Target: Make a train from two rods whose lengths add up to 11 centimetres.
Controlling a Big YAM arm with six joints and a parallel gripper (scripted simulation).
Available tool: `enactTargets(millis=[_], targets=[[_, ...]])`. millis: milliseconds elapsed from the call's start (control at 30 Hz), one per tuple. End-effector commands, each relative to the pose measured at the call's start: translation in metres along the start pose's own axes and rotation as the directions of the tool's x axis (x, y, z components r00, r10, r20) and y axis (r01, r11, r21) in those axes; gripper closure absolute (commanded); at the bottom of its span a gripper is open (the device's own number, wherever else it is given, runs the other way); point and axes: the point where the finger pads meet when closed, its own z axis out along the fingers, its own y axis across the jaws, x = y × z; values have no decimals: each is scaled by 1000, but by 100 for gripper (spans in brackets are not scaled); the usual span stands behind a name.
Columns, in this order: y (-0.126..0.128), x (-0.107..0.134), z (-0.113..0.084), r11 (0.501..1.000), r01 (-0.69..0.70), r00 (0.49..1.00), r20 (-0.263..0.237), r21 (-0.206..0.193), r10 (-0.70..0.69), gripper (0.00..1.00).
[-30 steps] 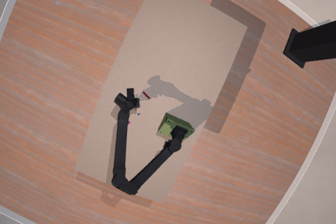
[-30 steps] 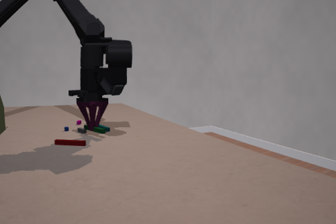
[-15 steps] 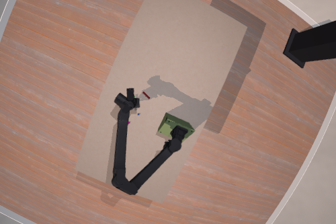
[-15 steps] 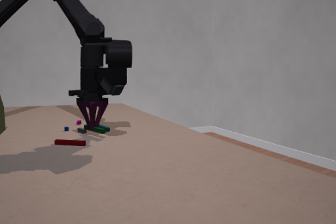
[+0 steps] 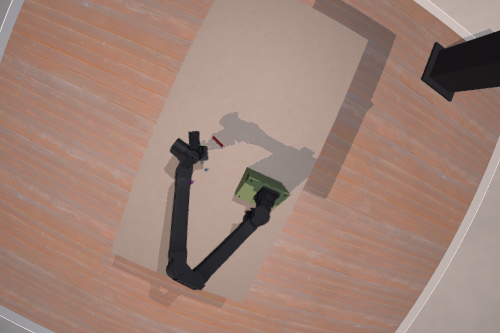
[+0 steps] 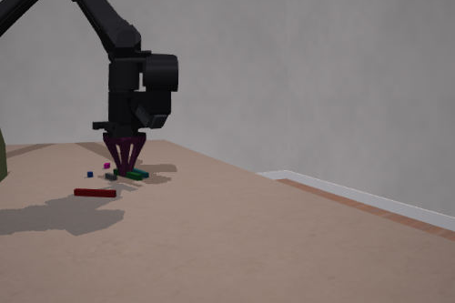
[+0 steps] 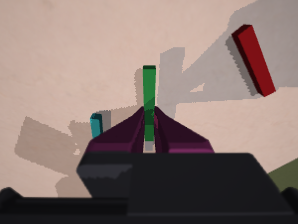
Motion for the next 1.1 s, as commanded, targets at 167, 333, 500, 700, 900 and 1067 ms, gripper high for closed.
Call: enactTargets(millis=[167, 333, 500, 700, 900, 1067], targets=[[8, 1, -4, 1000, 13, 1000, 11, -15, -13, 96], [8, 1, -4, 1000, 13, 1000, 11, -15, -13, 96], [8, 1, -4, 1000, 13, 1000, 11, -15, -13, 96], [8, 1, -4, 1000, 13, 1000, 11, -15, -13, 96], [8, 2, -4, 1000, 16, 1000, 11, -15, -16, 96], [9, 3, -4, 1000, 21, 1000, 12, -15, -20, 96]])
